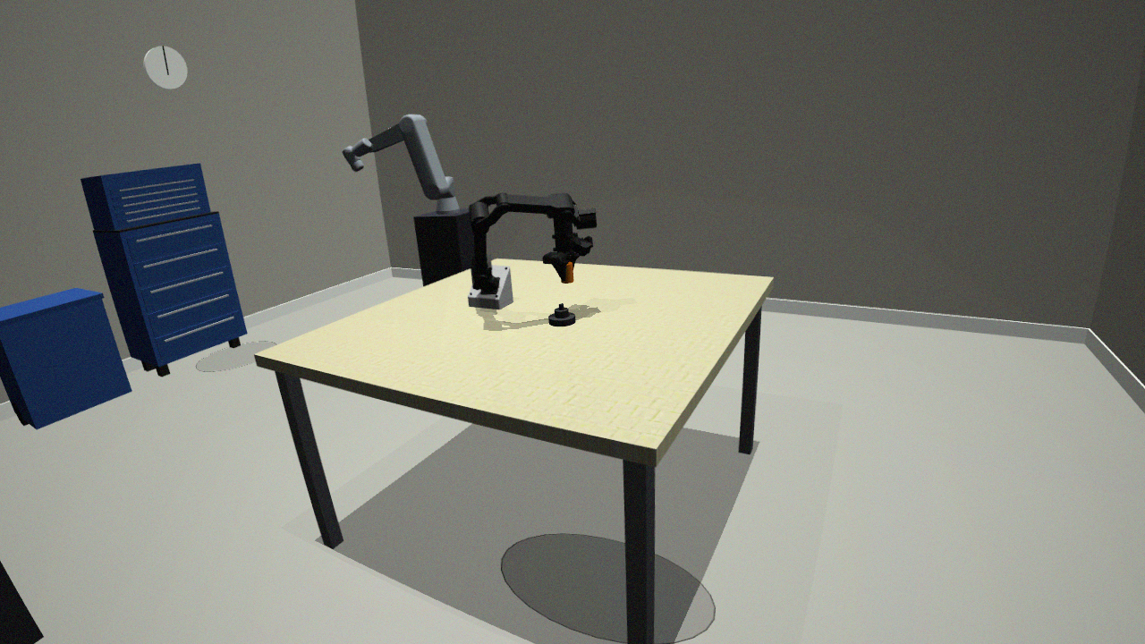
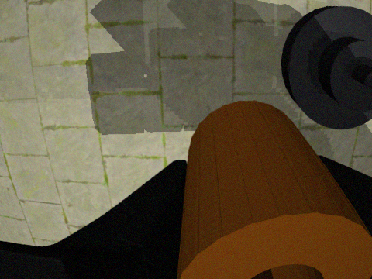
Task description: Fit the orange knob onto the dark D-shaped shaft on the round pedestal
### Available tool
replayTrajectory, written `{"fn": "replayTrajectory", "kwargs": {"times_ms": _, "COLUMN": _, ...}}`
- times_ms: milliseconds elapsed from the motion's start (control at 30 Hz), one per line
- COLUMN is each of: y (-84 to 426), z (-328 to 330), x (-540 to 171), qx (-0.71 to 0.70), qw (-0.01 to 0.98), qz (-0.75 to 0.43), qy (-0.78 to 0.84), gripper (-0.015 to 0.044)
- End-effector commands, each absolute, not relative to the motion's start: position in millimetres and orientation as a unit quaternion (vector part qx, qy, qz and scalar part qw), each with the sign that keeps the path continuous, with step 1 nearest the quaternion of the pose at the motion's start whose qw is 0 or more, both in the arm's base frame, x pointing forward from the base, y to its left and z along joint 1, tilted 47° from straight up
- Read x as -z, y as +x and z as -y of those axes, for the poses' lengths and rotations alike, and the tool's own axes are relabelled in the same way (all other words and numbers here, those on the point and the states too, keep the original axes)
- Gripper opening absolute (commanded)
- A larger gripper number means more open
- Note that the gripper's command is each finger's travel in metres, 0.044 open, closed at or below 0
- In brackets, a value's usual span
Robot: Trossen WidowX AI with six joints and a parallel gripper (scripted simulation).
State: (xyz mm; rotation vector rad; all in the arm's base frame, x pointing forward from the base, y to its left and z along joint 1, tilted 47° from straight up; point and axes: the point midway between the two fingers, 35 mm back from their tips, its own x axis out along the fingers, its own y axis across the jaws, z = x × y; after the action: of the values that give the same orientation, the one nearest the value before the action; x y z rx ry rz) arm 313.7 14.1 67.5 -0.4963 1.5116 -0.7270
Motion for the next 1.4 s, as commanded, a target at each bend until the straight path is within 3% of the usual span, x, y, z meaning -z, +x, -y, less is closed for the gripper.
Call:
{"fn": "replayTrajectory", "kwargs": {"times_ms": 0, "y": 316.3, "z": -5.4, "x": -74.1, "qx": 0.318, "qw": 0.645, "qz": -0.659, "qy": -0.22, "gripper": 0.0}}
{"fn": "replayTrajectory", "kwargs": {"times_ms": 800, "y": 317.0, "z": 58.1, "x": -107.4, "qx": 0.33, "qw": 0.639, "qz": -0.656, "qy": -0.227, "gripper": 0.0}}
{"fn": "replayTrajectory", "kwargs": {"times_ms": 1367, "y": 314.8, "z": 74.9, "x": -92.4, "qx": 0.332, "qw": 0.639, "qz": -0.655, "qy": -0.227, "gripper": 0.0}}
